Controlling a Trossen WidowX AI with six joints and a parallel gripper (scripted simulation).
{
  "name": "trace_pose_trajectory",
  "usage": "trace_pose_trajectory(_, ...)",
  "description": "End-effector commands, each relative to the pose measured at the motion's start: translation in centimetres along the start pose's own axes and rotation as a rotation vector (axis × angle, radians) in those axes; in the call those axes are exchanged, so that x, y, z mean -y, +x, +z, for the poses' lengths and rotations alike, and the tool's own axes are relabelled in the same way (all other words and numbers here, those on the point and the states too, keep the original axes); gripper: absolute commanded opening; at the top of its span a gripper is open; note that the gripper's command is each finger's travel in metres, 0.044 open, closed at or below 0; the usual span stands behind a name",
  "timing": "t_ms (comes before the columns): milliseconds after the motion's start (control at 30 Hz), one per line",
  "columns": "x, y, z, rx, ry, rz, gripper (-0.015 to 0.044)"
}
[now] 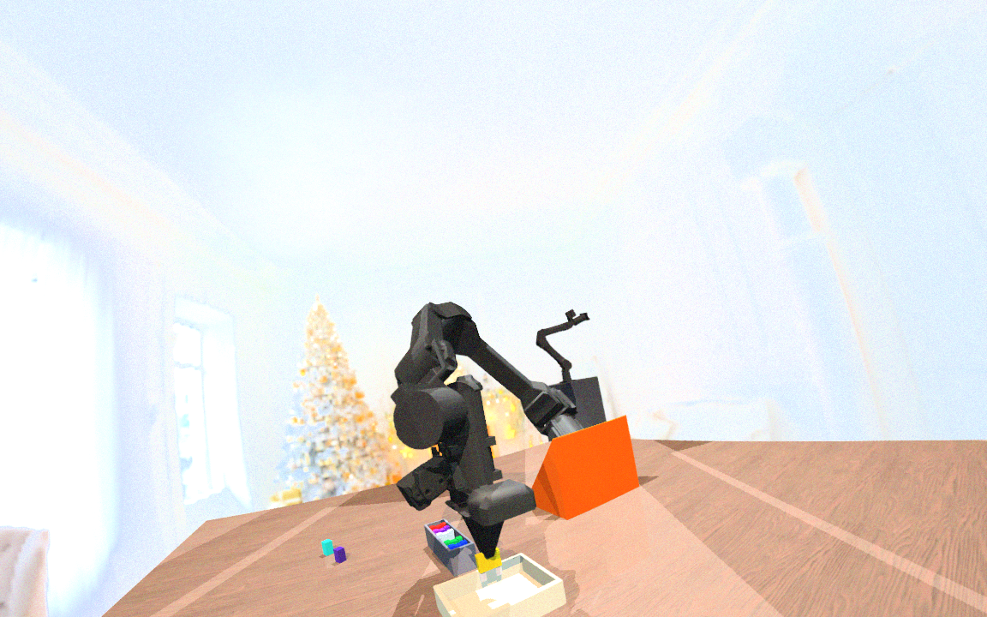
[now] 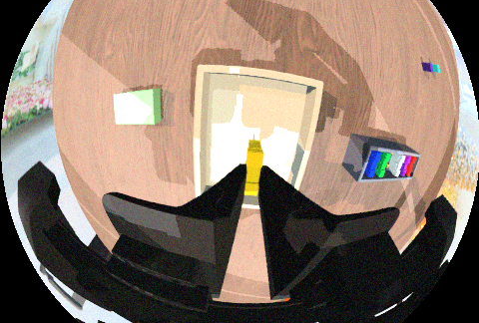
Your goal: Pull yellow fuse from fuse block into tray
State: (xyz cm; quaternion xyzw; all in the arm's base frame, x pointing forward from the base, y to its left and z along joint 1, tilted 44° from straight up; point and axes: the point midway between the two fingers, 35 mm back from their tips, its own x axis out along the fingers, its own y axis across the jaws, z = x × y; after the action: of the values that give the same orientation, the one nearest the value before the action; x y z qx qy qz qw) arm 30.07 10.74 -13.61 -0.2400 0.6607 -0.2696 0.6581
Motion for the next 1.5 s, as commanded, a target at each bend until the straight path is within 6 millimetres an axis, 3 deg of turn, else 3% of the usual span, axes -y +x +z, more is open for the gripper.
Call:
trace_pose_trajectory(0, 0.1, 1.0, -0.3, -0.005, -0.008, -0.01, 0.0)
trace_pose_trajectory(300, 0.1, 1.6, -0.3, -0.005, -0.008, -0.01, 0.0)
trace_pose_trajectory(733, 0.1, 1.0, -0.1, -0.004, -0.002, -0.004, 0.033)
trace_pose_trajectory(867, 0.0, -2.5, -0.3, -0.005, -0.009, -0.008, 0.033)
trace_pose_trajectory(1467, 0.0, -2.4, -0.3, -0.001, -0.012, -0.01, 0.033)
